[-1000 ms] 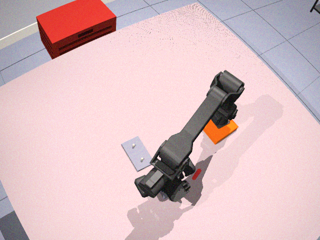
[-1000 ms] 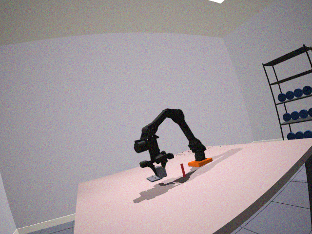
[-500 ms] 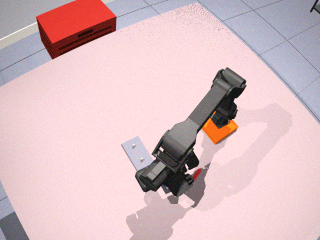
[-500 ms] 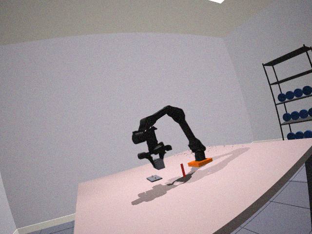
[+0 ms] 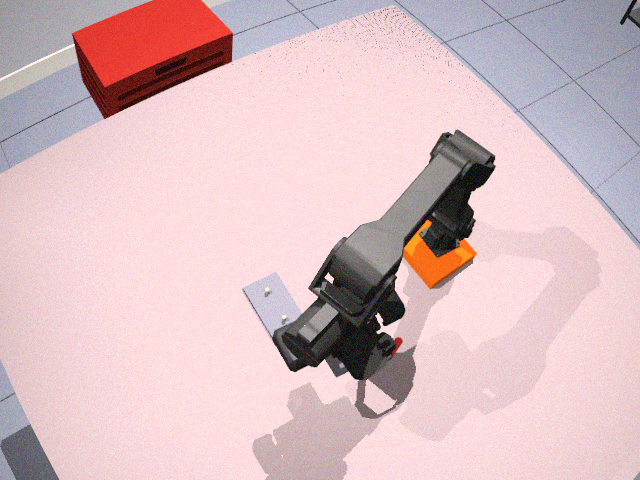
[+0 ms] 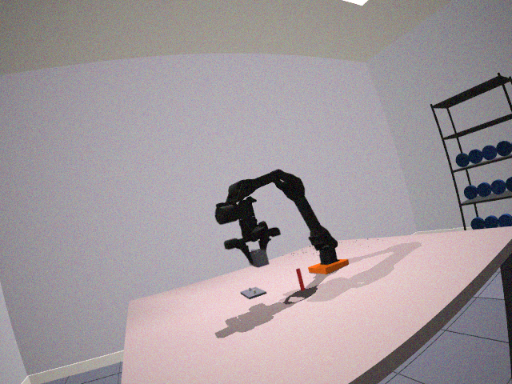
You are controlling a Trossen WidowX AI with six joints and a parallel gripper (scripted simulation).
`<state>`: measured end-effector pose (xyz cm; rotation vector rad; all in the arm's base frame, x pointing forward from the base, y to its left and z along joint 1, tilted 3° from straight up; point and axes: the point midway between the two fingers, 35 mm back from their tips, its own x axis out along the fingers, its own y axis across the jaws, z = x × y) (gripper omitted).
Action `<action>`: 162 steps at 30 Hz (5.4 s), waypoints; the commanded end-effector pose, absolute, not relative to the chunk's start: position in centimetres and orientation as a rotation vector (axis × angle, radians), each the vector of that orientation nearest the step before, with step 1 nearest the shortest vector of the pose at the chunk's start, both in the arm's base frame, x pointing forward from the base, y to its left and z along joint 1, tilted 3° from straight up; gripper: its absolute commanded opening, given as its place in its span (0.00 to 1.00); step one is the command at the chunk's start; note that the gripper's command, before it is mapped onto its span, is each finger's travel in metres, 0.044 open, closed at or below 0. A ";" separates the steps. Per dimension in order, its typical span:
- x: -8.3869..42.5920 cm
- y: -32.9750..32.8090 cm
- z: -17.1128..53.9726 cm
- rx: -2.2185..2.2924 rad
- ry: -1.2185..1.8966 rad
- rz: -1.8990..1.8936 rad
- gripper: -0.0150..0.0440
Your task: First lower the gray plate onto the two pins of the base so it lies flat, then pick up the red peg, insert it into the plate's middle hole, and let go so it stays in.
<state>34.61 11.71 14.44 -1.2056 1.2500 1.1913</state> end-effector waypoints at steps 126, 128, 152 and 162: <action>35.6 -3.2 3.4 -1.231 1.235 1.201 1.00; 35.6 -3.2 3.4 -1.231 1.235 1.201 1.00; 34.3 1.8 15.4 -0.855 1.429 0.821 1.00; 30.6 7.8 15.5 -0.247 1.575 0.212 1.00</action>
